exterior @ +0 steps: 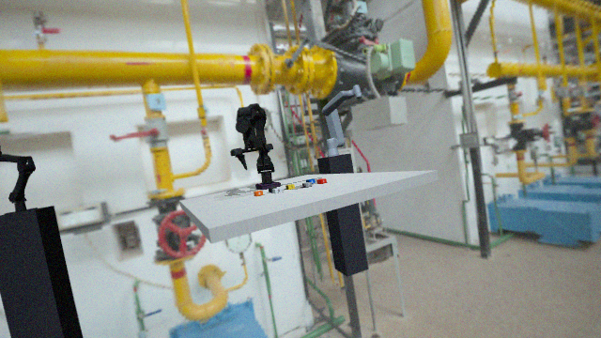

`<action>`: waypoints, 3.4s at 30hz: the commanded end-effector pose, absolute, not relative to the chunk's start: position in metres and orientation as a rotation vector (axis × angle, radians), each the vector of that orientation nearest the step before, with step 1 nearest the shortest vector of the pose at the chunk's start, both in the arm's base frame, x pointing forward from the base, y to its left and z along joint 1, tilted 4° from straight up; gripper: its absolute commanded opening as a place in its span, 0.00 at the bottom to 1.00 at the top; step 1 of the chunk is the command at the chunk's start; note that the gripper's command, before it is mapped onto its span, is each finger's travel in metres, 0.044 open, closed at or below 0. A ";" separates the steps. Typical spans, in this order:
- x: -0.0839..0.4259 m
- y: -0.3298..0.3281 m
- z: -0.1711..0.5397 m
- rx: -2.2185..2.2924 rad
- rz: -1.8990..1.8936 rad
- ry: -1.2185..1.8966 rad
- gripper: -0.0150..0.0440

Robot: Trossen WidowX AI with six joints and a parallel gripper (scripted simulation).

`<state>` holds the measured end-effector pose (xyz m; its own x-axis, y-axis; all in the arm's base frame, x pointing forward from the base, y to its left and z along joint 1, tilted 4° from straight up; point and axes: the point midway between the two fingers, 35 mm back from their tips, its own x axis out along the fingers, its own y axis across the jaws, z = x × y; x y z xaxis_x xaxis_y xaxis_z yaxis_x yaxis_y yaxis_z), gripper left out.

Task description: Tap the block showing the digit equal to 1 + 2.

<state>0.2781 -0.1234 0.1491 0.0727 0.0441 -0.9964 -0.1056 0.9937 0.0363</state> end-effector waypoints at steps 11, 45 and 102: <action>0.279 -0.126 0.151 -0.051 0.097 1.494 0.93; 0.325 -0.047 0.149 -0.045 0.103 1.489 0.84; 0.330 -0.042 0.078 -0.045 0.105 1.489 0.33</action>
<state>0.3294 -0.0428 0.0735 0.0787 0.0458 -0.9958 -0.0974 0.9945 0.0380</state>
